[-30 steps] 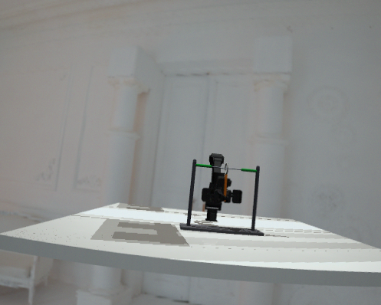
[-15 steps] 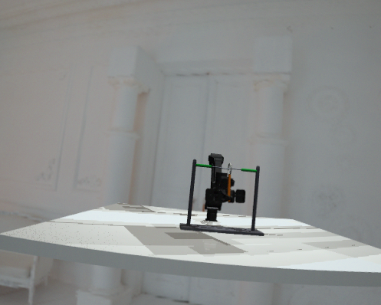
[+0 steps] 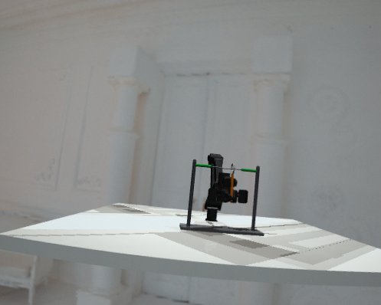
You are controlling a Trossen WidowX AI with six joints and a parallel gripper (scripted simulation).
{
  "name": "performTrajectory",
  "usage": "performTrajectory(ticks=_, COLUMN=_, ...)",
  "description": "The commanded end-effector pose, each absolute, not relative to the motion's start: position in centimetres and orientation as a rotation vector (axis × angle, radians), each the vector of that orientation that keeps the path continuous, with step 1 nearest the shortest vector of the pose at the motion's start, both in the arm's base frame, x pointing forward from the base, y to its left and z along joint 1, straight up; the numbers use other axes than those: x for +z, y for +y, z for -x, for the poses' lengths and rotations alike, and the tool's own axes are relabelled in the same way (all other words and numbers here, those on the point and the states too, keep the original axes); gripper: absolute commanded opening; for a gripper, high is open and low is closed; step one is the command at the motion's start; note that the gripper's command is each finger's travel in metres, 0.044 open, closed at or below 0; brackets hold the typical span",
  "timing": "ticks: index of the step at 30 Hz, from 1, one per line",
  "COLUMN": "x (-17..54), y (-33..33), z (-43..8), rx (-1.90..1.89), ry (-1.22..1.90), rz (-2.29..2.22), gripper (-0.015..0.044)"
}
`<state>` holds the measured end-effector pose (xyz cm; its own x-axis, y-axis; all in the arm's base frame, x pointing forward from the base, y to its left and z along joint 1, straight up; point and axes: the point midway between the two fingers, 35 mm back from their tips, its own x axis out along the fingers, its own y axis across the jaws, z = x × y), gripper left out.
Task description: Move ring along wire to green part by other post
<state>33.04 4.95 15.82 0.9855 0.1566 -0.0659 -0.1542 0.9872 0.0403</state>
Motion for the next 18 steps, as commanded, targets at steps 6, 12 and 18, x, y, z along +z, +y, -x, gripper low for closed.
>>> performTrajectory(ticks=6, x=15.9, y=5.6, z=-33.0, rx=0.142, ry=0.066, rz=-0.012, gripper=-0.0150)
performTrajectory(ticks=12, x=15.9, y=6.1, z=-33.0, rx=0.138, ry=0.065, rz=-0.004, gripper=-0.0150)
performTrajectory(ticks=18, x=15.9, y=6.6, z=-32.9, rx=0.138, ry=0.065, rz=0.000, gripper=-0.0150)
